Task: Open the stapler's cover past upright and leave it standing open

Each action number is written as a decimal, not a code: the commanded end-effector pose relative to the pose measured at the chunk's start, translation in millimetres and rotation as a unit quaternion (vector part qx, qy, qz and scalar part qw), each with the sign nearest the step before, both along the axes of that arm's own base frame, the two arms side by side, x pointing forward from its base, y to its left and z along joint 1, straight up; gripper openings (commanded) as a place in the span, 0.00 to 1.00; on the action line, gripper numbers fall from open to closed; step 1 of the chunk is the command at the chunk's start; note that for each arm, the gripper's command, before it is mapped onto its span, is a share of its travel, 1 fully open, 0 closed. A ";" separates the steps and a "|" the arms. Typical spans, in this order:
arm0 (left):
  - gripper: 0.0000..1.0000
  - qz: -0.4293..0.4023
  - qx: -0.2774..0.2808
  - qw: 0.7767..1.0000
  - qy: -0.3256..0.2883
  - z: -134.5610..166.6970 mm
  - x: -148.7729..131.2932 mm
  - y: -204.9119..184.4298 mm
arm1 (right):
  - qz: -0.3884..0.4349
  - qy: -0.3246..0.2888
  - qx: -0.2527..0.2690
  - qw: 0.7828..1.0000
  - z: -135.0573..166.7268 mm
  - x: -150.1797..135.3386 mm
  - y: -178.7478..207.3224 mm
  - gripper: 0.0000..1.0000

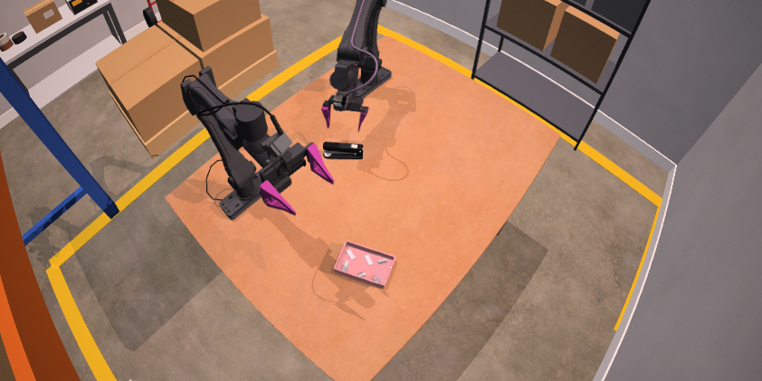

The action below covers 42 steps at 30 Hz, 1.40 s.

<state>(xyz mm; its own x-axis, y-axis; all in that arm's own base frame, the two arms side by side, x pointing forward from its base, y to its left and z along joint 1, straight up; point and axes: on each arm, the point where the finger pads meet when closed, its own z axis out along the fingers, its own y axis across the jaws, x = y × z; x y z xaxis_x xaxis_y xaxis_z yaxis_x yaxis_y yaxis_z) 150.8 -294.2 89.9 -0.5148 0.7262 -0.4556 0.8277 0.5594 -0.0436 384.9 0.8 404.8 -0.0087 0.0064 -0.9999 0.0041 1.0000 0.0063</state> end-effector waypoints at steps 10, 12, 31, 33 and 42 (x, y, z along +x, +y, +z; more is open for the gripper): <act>0.77 0.020 -0.021 1.000 -0.012 9.7 1.6 -2.5 | 0.002 -0.012 -0.003 1.000 8.2 -4.5 0.2 1.00; 0.59 0.049 -0.020 0.999 -0.003 9.4 3.9 -2.3 | 0.002 -0.012 -0.003 1.000 8.2 -4.5 0.2 1.00; 0.59 0.429 0.022 0.894 0.130 -7.8 18.3 6.7 | 0.002 -0.012 -0.003 1.000 8.2 -4.5 0.2 1.00; 0.59 0.464 0.026 0.874 0.142 -9.3 20.3 6.3 | 0.002 -0.012 -0.003 1.000 8.2 -4.5 0.2 1.00; 0.59 0.607 0.042 0.769 0.195 -15.7 26.1 5.3 | 0.002 -0.012 -0.003 1.000 8.2 -4.5 0.2 1.00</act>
<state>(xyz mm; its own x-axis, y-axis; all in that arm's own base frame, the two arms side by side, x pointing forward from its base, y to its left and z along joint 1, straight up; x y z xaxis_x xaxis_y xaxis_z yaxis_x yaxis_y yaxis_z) 173.8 -291.1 66.6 -0.9720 -0.1981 -0.1266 -0.1843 0.9763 -0.1131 384.9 0.8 404.8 -0.0087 0.0064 -0.9999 0.0041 1.0000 0.0063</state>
